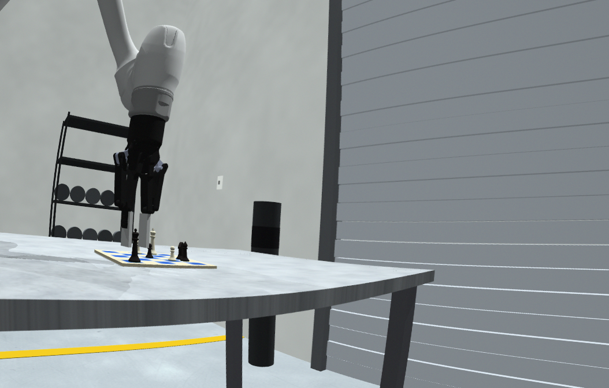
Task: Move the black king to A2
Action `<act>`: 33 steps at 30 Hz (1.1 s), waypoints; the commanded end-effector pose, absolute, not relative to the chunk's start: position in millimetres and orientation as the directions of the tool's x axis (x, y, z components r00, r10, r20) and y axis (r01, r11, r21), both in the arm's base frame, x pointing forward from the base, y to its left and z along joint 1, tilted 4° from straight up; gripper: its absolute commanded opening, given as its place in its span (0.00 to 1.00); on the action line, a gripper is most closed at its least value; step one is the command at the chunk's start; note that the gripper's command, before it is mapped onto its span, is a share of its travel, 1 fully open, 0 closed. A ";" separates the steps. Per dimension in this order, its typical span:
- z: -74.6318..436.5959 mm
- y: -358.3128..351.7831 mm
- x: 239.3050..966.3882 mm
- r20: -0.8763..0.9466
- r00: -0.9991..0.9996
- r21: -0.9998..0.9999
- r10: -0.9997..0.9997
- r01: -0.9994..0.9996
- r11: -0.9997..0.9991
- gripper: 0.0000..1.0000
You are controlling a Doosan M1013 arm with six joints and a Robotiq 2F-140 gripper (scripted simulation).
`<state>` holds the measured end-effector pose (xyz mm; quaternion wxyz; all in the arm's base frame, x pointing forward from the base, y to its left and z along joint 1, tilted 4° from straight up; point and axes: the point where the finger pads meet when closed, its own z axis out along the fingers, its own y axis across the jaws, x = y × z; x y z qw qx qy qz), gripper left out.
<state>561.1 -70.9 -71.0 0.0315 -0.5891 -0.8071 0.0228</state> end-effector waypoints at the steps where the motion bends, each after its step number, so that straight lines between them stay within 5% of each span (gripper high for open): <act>1: -70.9 -70.8 561.2 0.024 -0.304 -0.074 0.952 0.950 0.305 0.25; 3: -70.9 -70.8 561.2 0.024 -0.304 -0.074 0.952 0.950 0.305 0.25; 4: -70.9 -70.8 561.2 0.024 -0.304 -0.074 0.952 0.950 0.305 0.00; 33: -70.9 -70.8 561.2 0.024 -0.304 -0.074 0.952 0.950 0.305 0.00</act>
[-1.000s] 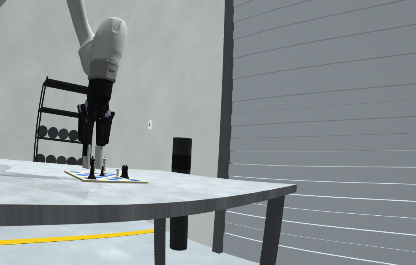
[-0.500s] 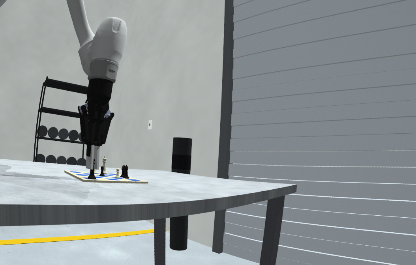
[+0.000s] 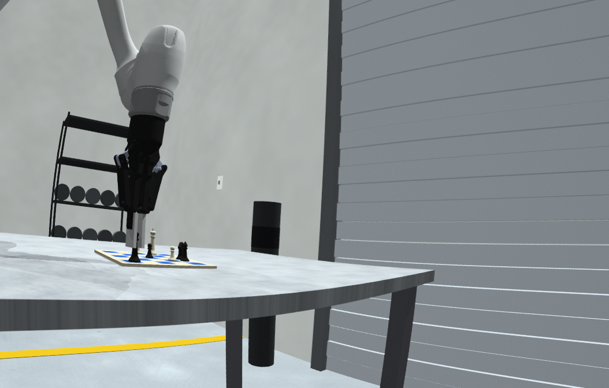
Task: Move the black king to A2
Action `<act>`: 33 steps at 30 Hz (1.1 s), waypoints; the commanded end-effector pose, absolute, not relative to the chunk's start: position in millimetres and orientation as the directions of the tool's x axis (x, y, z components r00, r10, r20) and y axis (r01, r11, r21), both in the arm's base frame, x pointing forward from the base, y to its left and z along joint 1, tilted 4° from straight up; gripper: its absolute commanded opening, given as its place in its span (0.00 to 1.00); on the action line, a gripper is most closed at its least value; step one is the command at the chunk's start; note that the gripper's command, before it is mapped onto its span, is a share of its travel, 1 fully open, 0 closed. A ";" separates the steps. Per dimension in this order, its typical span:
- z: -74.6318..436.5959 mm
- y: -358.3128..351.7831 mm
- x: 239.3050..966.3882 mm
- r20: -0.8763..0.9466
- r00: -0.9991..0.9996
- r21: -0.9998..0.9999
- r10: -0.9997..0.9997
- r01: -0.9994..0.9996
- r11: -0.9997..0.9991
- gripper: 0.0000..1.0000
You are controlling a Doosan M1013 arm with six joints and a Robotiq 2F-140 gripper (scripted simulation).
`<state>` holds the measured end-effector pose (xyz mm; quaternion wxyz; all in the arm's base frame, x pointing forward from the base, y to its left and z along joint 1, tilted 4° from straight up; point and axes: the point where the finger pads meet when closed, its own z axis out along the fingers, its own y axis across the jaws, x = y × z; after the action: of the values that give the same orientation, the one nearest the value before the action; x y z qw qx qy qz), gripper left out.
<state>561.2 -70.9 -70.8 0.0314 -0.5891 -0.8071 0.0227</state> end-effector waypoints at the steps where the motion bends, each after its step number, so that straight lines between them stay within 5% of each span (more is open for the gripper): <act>1: -70.9 -70.8 561.2 0.024 -0.304 -0.074 0.952 0.950 0.305 0.00; 33: 28.8 -70.9 568.9 0.024 -0.304 -0.074 0.952 0.950 0.305 0.00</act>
<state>568.9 -70.9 28.6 0.0315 -0.5891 -0.8071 0.0228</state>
